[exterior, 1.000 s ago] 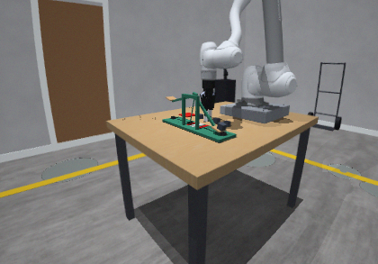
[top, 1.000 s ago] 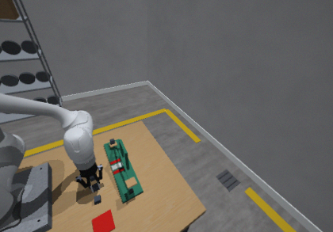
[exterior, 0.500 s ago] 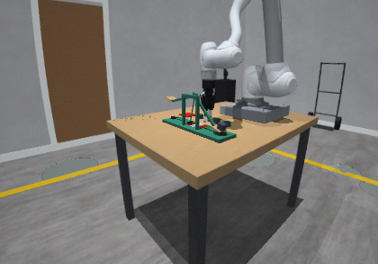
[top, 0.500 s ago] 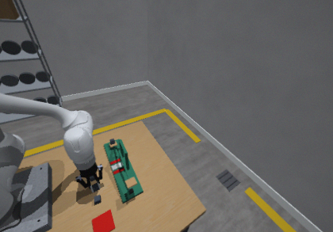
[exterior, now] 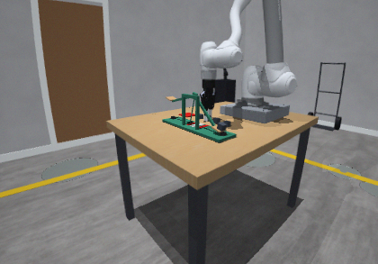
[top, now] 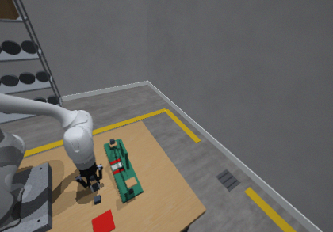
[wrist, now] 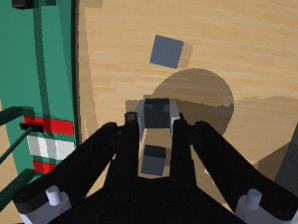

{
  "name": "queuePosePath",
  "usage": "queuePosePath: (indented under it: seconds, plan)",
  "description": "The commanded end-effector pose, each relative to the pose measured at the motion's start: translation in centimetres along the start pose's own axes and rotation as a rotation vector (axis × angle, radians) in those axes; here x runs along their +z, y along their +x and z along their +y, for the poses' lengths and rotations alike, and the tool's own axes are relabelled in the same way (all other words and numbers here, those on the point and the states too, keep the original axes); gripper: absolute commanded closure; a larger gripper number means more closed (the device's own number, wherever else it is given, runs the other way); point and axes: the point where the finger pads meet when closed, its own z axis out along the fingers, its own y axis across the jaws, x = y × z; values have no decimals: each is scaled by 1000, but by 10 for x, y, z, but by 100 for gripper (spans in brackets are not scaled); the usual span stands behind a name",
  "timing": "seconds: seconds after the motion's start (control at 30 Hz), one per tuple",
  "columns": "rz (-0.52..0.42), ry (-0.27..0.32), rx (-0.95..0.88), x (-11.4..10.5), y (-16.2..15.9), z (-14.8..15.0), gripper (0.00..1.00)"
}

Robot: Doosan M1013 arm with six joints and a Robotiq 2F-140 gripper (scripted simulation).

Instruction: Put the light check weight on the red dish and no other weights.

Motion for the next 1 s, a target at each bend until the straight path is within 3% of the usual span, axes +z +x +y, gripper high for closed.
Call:
queuePosePath:
  seconds: [0.0, 0.43, 0.97]
  plan:
    - [0, 0, 0, -4, 0, 0, 76]
    - [0, 0, 0, -63, 0, 0, 76]
    - [0, 0, 6, -68, 0, 0, 76]
